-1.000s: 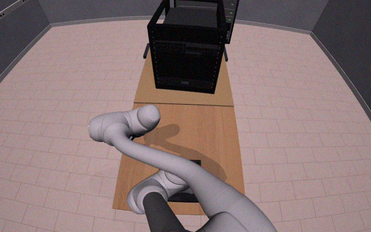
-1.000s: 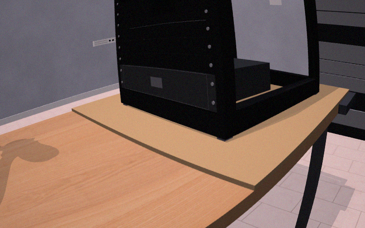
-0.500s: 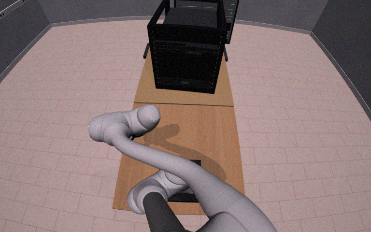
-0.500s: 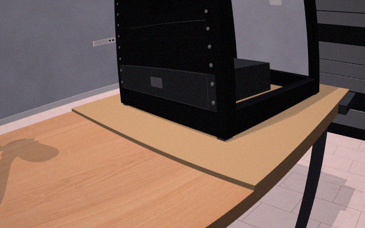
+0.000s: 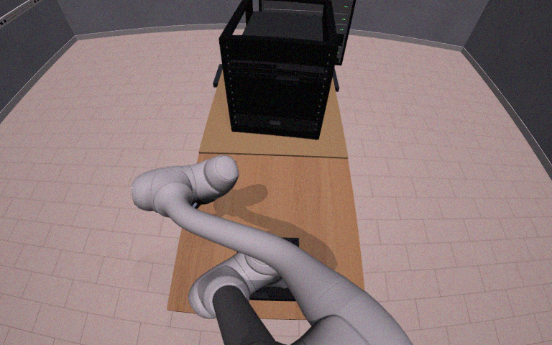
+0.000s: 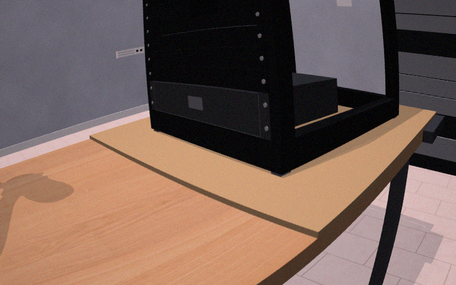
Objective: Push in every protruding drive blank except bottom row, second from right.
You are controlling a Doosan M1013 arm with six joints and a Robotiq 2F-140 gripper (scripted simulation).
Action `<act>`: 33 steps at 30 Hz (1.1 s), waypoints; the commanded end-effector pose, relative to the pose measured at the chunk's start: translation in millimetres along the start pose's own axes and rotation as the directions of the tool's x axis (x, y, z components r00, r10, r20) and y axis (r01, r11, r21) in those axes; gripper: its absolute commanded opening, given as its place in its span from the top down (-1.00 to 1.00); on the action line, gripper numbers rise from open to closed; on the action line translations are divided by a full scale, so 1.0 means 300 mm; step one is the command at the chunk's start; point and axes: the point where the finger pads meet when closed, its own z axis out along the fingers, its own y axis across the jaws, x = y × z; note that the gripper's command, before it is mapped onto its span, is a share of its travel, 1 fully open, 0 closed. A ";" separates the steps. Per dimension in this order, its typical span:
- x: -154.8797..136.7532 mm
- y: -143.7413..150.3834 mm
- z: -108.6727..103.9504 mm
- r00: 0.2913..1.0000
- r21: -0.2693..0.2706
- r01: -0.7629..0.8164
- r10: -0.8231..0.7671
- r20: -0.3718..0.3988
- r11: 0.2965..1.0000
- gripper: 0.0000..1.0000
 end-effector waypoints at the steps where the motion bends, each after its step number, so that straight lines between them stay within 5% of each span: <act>1: 0.002 0.000 -0.001 1.000 0.000 0.000 0.000 -0.001 1.000 -1.00; 23: 0.007 0.030 -0.001 0.999 -0.020 -0.031 0.031 -0.007 0.999 -1.00; 33: 0.019 0.124 -0.003 0.992 -0.078 -0.127 0.125 -0.034 0.989 -1.00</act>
